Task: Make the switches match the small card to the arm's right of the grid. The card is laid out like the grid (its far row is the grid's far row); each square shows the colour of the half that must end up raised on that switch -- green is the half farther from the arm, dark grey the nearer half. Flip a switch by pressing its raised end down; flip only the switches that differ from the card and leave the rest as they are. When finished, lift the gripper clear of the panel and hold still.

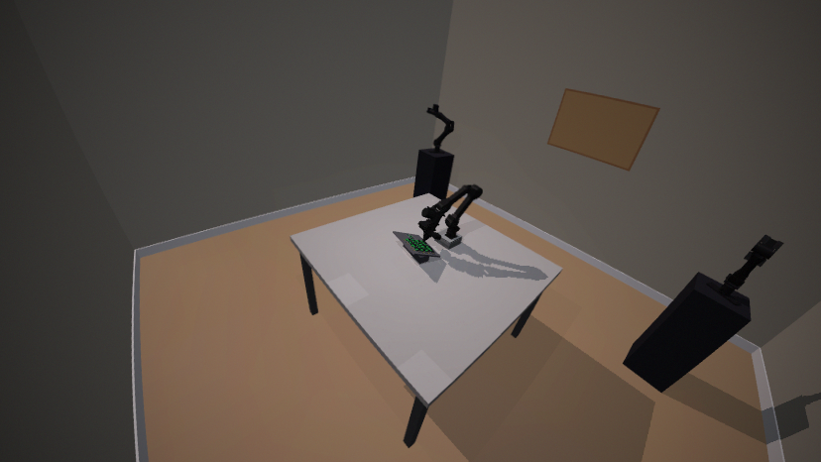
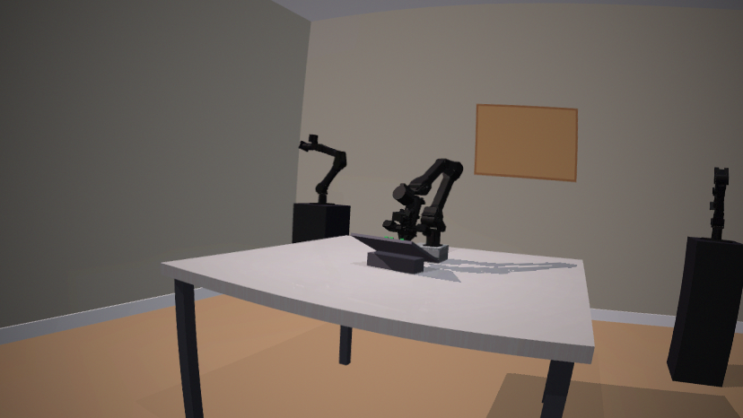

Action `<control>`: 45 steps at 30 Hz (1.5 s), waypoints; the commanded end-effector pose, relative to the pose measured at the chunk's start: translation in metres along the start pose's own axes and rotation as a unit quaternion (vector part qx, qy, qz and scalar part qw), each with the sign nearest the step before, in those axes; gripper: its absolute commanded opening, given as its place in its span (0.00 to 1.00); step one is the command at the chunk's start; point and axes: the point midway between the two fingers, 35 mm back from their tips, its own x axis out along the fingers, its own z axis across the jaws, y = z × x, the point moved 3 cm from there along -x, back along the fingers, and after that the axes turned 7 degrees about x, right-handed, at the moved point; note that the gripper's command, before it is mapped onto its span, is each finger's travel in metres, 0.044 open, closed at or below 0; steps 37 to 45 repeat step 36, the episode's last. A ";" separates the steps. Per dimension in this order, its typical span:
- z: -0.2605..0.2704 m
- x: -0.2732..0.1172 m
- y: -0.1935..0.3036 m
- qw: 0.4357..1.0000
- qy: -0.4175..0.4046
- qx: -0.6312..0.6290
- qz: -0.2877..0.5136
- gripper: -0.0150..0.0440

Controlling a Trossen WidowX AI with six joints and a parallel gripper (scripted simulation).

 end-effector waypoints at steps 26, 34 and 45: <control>0.063 -0.069 -0.066 1.000 -0.002 0.001 0.011 0.25; 0.063 -0.069 -0.066 1.000 -0.002 0.001 0.011 0.25; 0.063 -0.069 -0.066 1.000 -0.002 0.001 0.011 0.25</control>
